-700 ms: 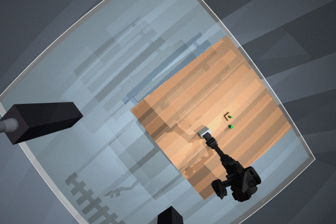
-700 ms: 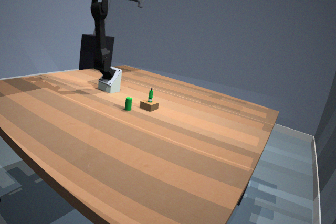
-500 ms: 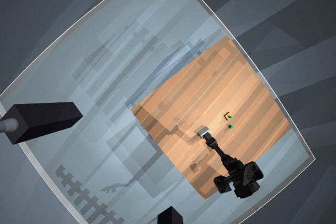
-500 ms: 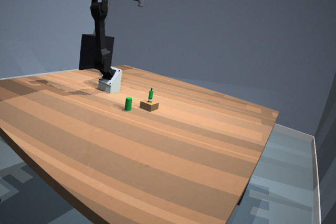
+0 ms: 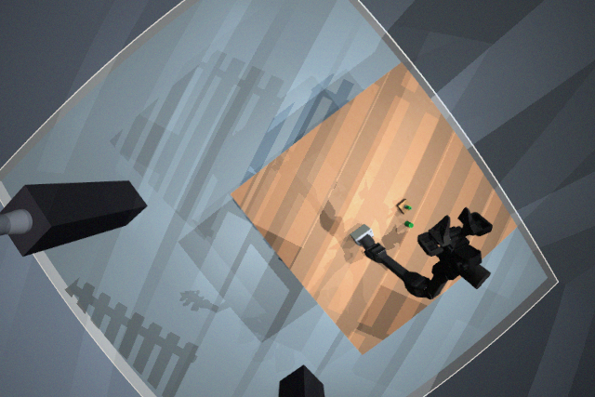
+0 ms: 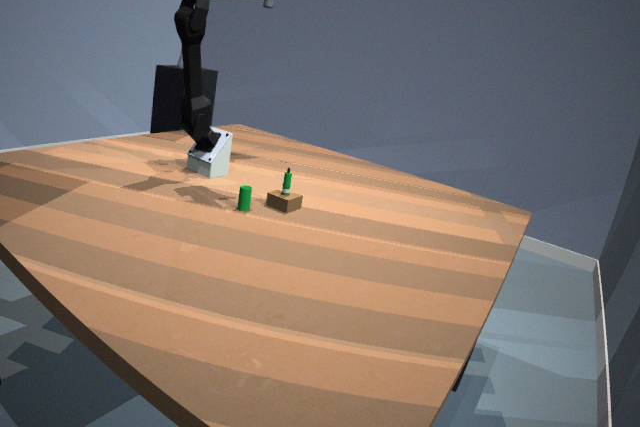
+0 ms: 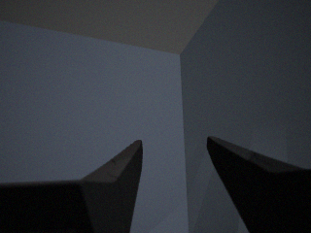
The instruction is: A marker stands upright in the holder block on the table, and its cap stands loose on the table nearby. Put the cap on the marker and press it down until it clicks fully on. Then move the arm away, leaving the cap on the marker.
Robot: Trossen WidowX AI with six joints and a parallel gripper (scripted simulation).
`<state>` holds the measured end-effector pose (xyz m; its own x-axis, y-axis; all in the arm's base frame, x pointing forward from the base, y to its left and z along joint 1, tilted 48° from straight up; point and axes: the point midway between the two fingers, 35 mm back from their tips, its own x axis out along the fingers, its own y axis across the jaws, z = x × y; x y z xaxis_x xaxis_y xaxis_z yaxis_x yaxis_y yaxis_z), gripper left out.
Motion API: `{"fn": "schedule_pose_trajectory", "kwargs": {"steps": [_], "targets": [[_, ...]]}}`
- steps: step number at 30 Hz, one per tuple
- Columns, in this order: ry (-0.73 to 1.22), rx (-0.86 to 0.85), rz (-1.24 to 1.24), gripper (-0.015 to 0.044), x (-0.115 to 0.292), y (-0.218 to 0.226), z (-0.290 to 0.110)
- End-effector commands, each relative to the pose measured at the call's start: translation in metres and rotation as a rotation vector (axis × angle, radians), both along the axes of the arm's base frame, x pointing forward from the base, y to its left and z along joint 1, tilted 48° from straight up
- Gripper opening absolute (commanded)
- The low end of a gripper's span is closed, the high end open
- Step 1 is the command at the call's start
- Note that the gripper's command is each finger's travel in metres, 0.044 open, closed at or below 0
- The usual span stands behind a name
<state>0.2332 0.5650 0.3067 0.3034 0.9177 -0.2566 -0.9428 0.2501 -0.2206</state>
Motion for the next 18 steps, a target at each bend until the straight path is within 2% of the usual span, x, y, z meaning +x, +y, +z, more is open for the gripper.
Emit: {"fn": "schedule_pose_trajectory", "kwargs": {"steps": [1,10,18], "targets": [[-0.005,-0.15,-0.141,0.0246,0.048,-0.042,-0.031],[0.025,-0.514,-0.425,0.0246,0.128,-0.163,-0.096],[0.094,-0.87,-0.62,0.0246,0.158,-0.293,-0.141]]}}
